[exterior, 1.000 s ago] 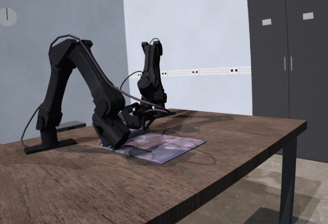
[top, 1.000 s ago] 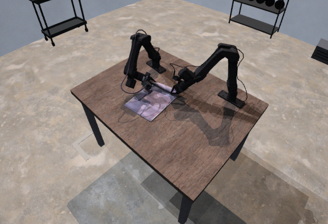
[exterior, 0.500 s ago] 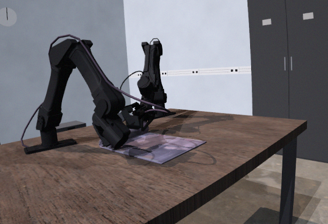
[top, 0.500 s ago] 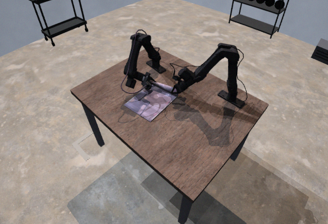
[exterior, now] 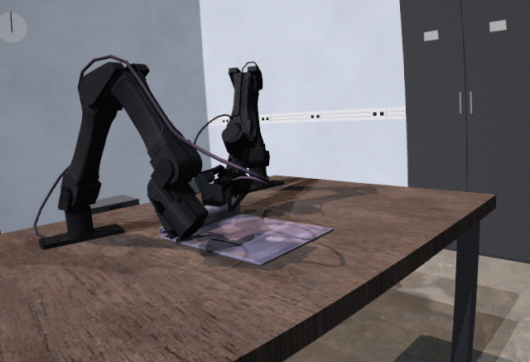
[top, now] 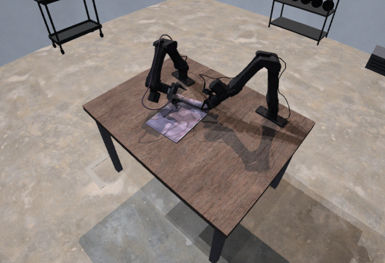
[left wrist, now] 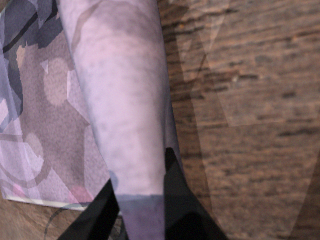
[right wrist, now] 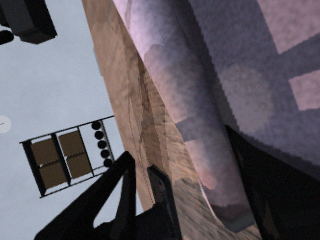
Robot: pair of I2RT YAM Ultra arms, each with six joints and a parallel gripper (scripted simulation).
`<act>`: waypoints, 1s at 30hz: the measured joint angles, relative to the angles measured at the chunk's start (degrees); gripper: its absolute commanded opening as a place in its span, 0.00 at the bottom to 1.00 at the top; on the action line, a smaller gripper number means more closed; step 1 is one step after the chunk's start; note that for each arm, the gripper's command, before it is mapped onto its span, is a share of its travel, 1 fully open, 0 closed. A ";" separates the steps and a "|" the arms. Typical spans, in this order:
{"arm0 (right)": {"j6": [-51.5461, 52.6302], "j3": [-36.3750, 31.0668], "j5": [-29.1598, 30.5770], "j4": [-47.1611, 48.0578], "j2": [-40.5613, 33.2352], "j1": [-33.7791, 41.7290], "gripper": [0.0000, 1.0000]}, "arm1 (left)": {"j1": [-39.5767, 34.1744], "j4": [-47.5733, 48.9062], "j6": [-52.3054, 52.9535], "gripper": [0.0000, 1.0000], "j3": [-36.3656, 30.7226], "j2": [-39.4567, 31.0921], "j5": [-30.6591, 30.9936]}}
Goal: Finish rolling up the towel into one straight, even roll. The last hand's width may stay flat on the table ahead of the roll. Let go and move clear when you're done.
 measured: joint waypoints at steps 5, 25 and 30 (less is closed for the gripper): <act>-0.04 0.04 -0.04 -0.87 -0.24 -0.02 0.85 | 0.00 0.00 0.00 0.21 0.00 0.00 0.00; -4.00 10.45 4.74 -7.17 -0.52 -8.26 0.86 | 4.90 -9.18 -3.85 0.21 5.86 2.08 11.50; -5.51 10.43 5.11 -7.43 -1.31 -8.24 0.88 | 7.72 -14.69 -5.64 0.21 10.01 4.39 17.62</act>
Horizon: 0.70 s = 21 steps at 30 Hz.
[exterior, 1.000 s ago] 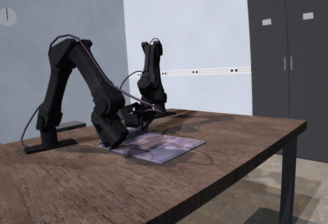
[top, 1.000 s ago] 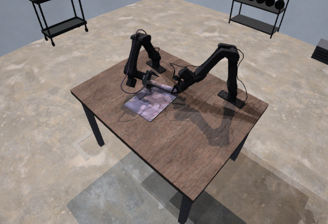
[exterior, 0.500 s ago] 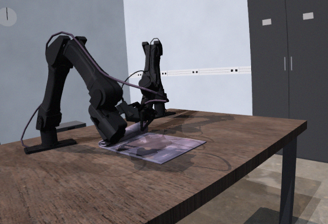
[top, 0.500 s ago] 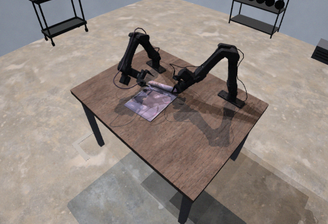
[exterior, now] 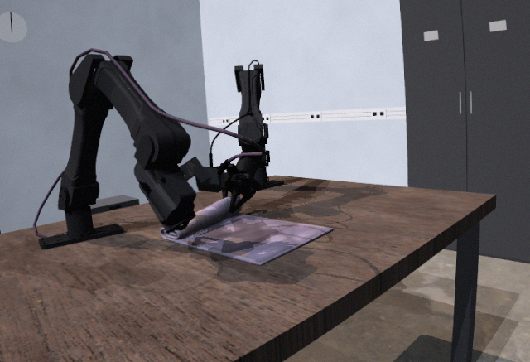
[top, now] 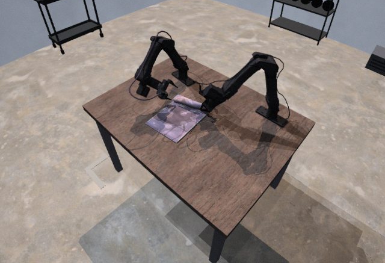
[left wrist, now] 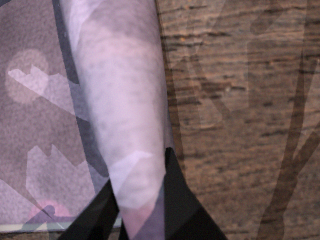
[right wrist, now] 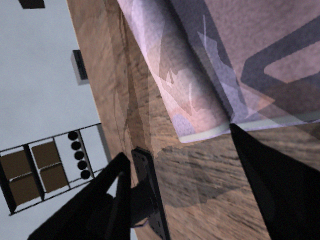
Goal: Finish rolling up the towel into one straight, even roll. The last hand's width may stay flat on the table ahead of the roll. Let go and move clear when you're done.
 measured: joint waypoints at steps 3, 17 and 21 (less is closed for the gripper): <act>-0.92 -1.60 0.13 2.23 -2.97 0.00 0.89 | 1.70 -3.54 -1.01 0.21 2.80 1.81 3.98; -1.86 -26.64 -0.13 24.50 -33.68 3.30 0.94 | 7.17 -18.38 -3.21 0.21 14.47 11.26 20.04; -1.36 -35.19 -0.20 33.27 -44.54 4.63 0.96 | 8.44 -22.75 -3.26 0.21 17.77 14.29 24.22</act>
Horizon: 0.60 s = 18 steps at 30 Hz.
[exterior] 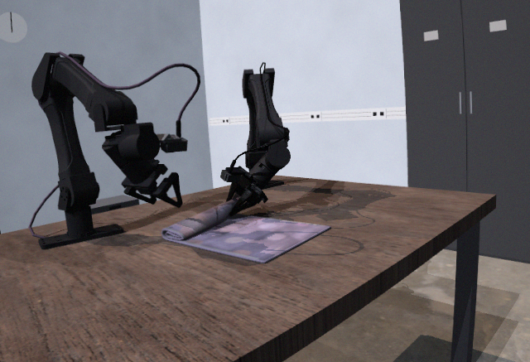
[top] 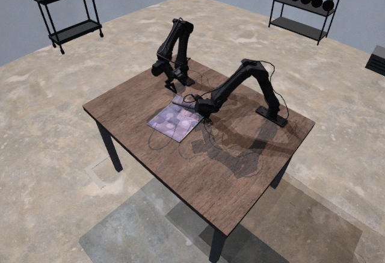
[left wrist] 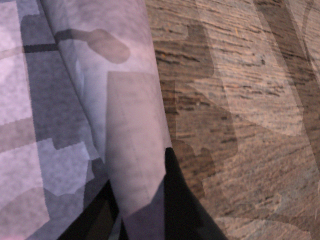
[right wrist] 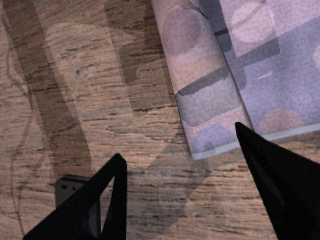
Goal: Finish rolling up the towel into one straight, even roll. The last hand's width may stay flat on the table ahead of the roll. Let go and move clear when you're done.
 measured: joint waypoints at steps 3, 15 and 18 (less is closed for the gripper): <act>0.63 -4.61 0.00 4.68 -5.68 0.83 0.96 | 0.57 -2.54 0.00 0.21 1.68 1.70 2.36; 4.63 -12.66 0.98 18.21 -14.60 2.93 0.98 | 1.38 -11.34 1.64 0.21 6.43 6.03 7.67; 4.13 -12.63 0.94 19.76 -13.25 2.93 0.98 | 1.40 -11.72 2.08 0.21 6.54 6.47 8.22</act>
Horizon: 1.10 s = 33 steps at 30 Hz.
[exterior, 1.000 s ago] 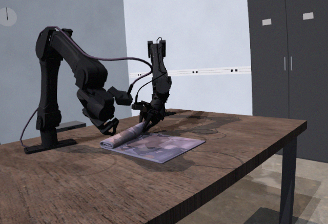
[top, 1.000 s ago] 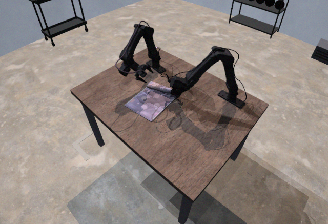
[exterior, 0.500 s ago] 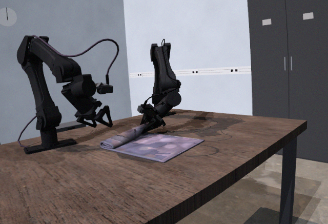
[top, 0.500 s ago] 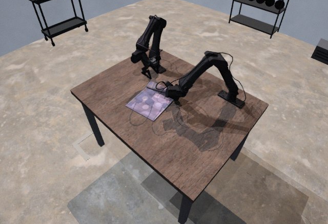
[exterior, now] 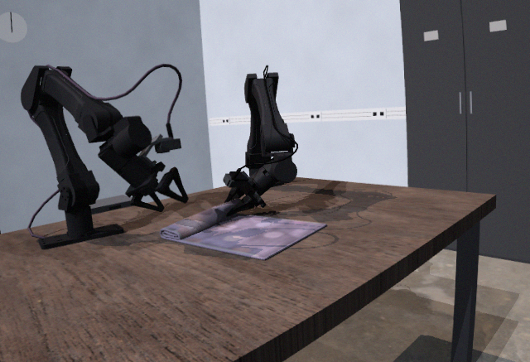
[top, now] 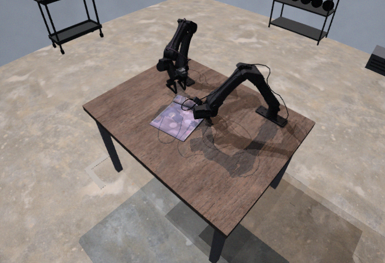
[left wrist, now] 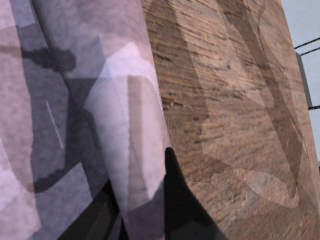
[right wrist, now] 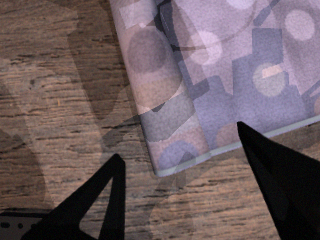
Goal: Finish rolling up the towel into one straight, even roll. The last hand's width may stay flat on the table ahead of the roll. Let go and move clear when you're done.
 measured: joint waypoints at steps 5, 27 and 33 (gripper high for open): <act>-1.51 -0.02 -0.09 1.03 3.32 0.00 0.98 | 0.09 0.00 0.42 0.21 0.02 0.39 0.83; -2.36 -6.95 -0.44 16.22 11.21 -0.02 0.98 | 0.20 0.00 0.70 0.21 0.02 0.55 1.25; -1.25 -6.99 -0.66 18.23 12.35 1.16 0.81 | 0.20 0.00 0.70 0.21 0.02 0.55 1.25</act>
